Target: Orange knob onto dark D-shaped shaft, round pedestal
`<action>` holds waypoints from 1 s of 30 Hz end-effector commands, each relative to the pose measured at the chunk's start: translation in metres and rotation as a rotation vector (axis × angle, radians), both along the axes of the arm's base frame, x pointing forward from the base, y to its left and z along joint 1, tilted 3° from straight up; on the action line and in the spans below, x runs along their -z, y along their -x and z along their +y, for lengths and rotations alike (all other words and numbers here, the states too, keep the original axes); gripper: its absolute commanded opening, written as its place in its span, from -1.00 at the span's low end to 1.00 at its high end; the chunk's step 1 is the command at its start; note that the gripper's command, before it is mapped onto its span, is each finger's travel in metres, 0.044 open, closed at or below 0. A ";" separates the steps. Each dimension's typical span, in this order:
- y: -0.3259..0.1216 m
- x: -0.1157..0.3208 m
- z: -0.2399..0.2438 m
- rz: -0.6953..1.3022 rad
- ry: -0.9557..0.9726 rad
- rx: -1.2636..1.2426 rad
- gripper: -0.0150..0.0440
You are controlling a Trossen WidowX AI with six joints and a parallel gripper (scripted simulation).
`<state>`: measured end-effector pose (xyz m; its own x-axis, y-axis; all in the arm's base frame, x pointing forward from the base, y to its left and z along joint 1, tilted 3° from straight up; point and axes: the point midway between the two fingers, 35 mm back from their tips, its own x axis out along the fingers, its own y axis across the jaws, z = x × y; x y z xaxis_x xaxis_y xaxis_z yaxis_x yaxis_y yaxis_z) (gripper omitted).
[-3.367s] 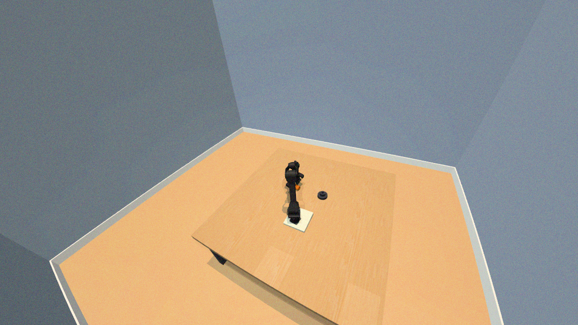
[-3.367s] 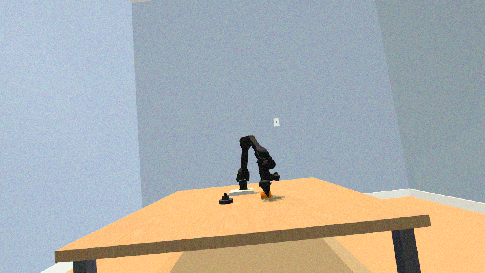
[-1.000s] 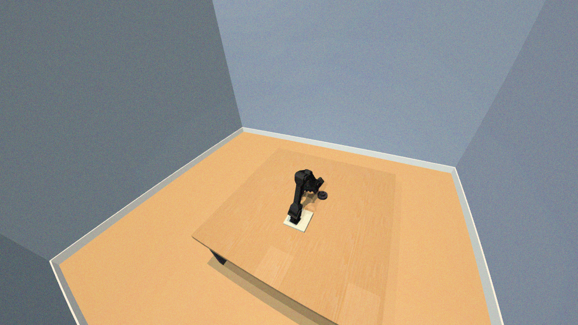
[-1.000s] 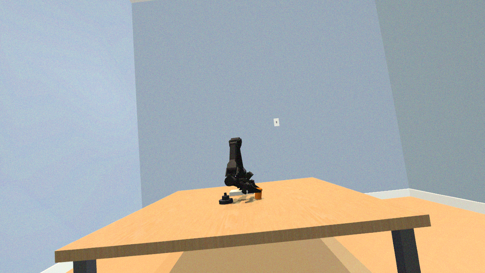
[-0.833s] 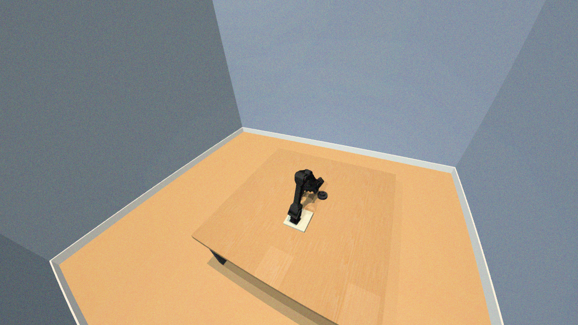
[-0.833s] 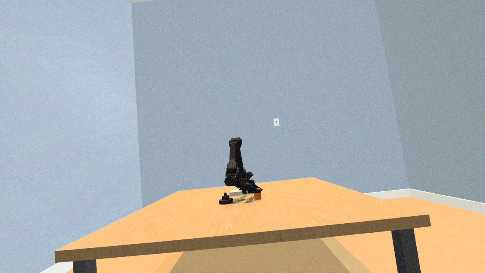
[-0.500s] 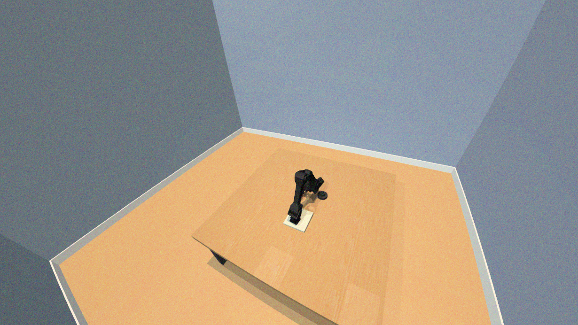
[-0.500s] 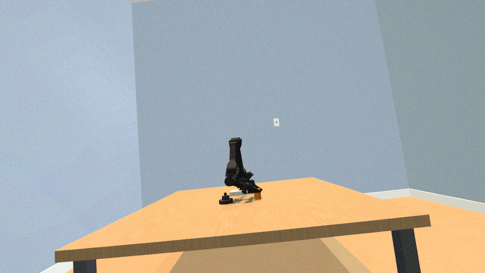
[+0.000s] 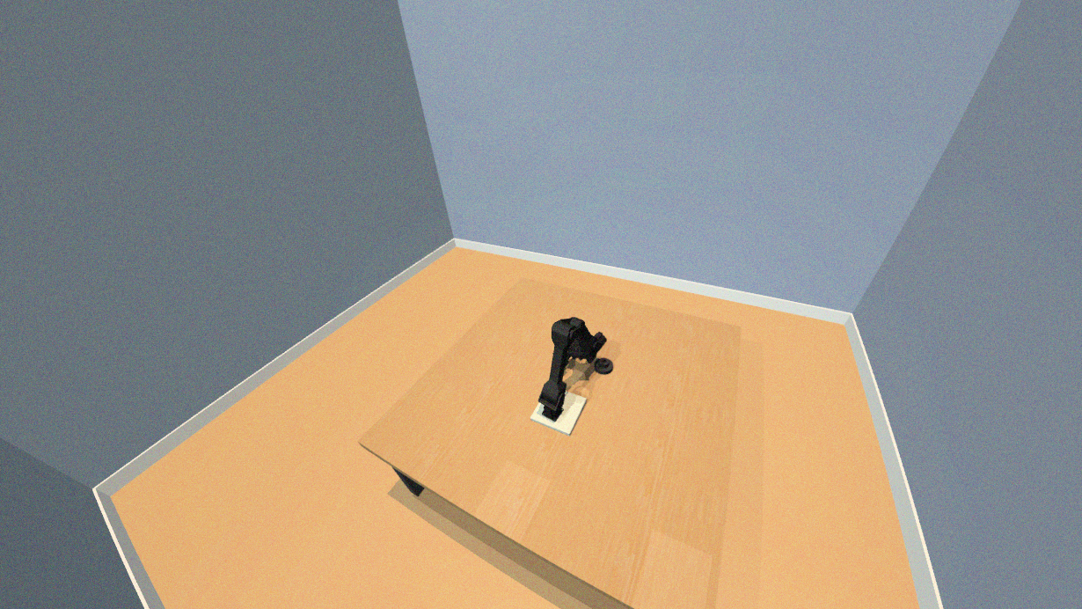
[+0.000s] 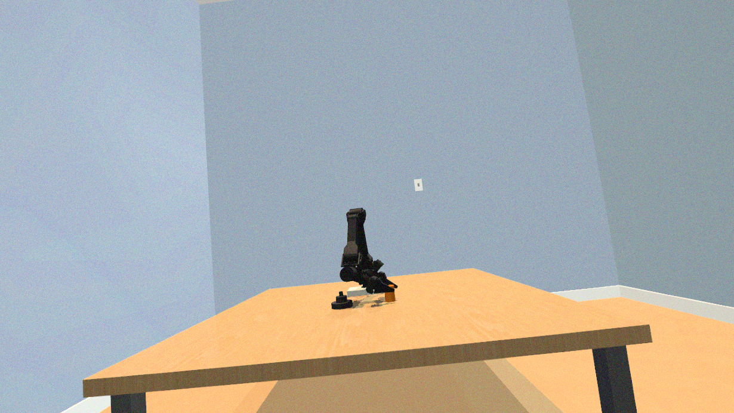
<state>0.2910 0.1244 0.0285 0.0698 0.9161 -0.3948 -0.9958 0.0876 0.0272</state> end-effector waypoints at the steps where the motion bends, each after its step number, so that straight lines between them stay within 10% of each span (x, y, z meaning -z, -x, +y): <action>1: 0.000 0.000 0.000 0.000 -0.001 0.000 1.00; 15: -0.004 -0.080 0.001 0.006 0.015 -0.003 1.00; 30: -0.005 -0.102 0.005 0.105 1.149 -0.039 1.00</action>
<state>0.2942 0.1344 0.1247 -0.0496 0.1025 -0.9935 -0.9956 0.0741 0.0574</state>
